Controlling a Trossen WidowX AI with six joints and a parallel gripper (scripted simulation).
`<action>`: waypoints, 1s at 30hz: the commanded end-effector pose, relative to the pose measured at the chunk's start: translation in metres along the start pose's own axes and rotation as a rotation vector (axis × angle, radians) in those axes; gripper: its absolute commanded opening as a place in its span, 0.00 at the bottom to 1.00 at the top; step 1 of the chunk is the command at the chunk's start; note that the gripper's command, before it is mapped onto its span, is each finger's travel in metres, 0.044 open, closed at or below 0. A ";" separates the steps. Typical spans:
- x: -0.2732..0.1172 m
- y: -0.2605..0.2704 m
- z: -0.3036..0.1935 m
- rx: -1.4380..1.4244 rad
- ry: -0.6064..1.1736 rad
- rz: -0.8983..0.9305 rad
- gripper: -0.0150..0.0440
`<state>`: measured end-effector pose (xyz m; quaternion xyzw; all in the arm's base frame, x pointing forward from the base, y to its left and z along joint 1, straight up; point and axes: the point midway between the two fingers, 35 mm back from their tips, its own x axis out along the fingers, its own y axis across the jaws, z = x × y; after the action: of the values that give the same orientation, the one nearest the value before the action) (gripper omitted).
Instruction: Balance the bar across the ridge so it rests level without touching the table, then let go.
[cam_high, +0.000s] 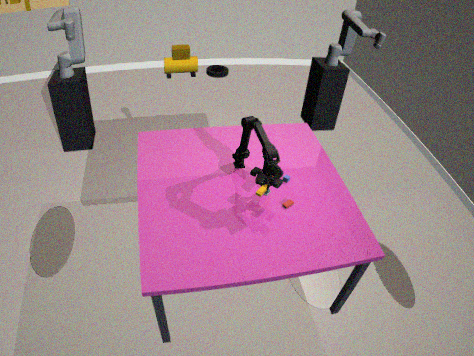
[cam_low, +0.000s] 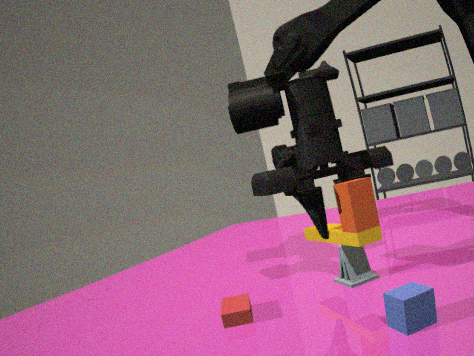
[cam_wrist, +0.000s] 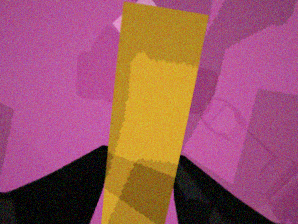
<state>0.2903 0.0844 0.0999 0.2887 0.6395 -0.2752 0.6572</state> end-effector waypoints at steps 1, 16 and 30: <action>0.000 0.000 0.000 0.000 0.000 0.000 0.54; 0.000 0.000 0.000 0.000 0.000 0.000 0.54; 0.000 0.000 0.000 0.000 0.000 0.000 0.57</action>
<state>0.2904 0.0844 0.1000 0.2889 0.6394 -0.2750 0.6573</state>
